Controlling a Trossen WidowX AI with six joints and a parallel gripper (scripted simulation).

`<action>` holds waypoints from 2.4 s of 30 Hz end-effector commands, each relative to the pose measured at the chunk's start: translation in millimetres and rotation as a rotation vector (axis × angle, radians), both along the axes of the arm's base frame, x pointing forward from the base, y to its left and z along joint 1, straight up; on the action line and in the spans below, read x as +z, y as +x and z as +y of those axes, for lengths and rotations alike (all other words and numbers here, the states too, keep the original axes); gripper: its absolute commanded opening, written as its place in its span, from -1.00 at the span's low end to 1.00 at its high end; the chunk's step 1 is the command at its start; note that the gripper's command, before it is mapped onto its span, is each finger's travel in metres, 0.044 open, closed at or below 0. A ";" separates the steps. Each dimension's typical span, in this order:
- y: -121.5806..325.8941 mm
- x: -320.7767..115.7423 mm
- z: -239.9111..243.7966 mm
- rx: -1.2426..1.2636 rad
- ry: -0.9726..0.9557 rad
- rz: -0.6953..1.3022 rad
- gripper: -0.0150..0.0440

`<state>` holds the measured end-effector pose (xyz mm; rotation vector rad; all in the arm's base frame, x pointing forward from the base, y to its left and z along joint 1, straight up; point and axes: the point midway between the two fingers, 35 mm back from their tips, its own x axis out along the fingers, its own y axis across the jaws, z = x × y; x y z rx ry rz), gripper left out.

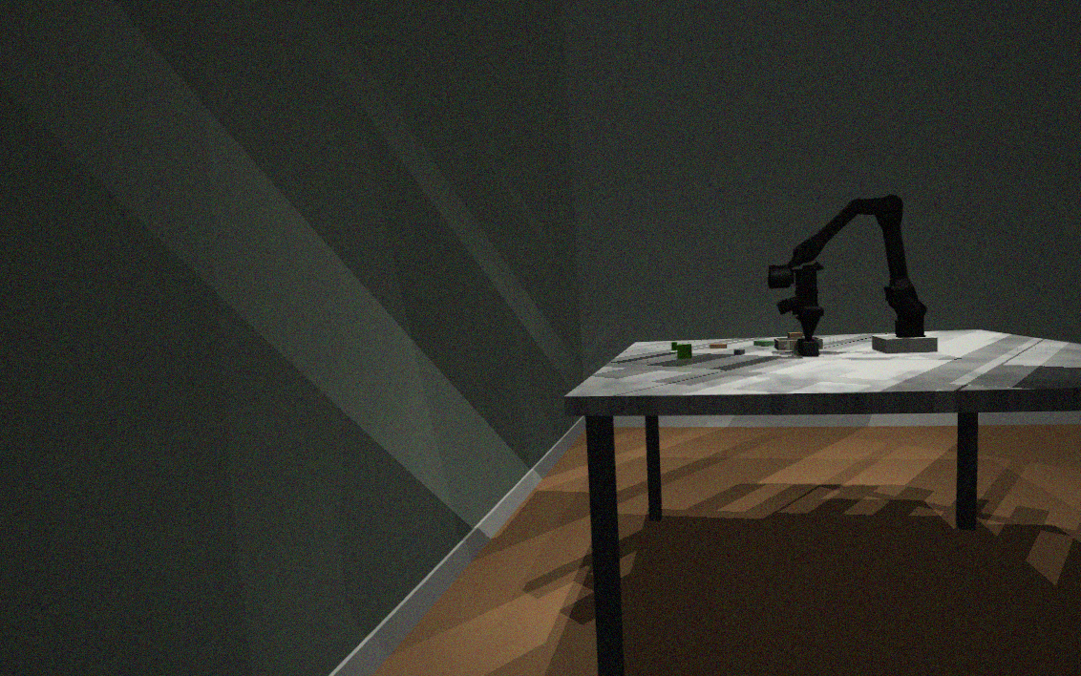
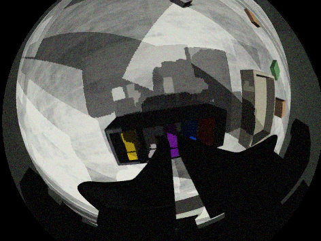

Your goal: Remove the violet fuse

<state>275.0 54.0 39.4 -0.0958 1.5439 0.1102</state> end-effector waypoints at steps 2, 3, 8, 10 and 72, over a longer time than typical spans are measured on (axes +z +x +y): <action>0.5 3.2 0.1 0.000 0.000 -0.002 -0.49; 0.5 3.7 0.1 0.000 0.000 -0.002 -0.49; 0.5 6.1 0.1 0.000 0.000 -0.002 -0.49; 0.6 7.1 0.0 0.001 0.000 -0.002 -0.49; -0.5 45.3 -0.4 0.002 -0.003 -0.003 -0.49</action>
